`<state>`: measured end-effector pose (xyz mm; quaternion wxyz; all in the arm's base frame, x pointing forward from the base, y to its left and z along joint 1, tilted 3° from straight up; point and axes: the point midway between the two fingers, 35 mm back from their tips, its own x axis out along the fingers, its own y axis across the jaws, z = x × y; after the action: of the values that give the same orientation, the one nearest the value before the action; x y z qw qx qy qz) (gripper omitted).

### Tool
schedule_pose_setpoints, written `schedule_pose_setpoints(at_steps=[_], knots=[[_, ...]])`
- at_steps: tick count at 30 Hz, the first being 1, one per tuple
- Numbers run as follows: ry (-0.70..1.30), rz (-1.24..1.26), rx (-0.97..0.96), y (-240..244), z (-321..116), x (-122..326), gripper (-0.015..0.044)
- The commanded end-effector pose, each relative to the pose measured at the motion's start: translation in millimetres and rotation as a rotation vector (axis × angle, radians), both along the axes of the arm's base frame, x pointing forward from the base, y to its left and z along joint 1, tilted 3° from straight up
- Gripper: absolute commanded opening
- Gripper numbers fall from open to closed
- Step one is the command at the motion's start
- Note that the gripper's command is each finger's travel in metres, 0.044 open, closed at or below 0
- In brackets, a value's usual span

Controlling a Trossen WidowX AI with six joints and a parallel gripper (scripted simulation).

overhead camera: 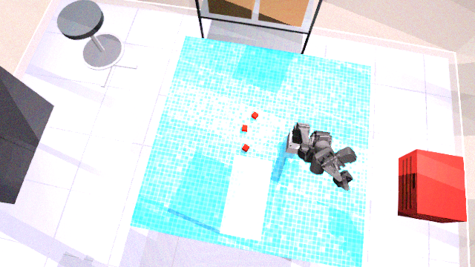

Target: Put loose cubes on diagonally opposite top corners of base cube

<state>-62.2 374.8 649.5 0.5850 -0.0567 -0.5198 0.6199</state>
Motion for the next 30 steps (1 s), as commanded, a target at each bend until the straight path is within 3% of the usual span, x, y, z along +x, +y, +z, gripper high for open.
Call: schedule_pose_setpoints(at_steps=[1,9,16,23,30], knots=[[-0.006,0.028,0.205,-62,42,-15,0.0265],[0.033,0.074,0.56,-185,97,-22,0.0265],[0.123,0.095,0.867,-301,120,0,0.0265],[0.267,0.092,1.158,-411,118,47,0.0265],[0.464,0.062,1.422,-506,89,115,0.0265]])
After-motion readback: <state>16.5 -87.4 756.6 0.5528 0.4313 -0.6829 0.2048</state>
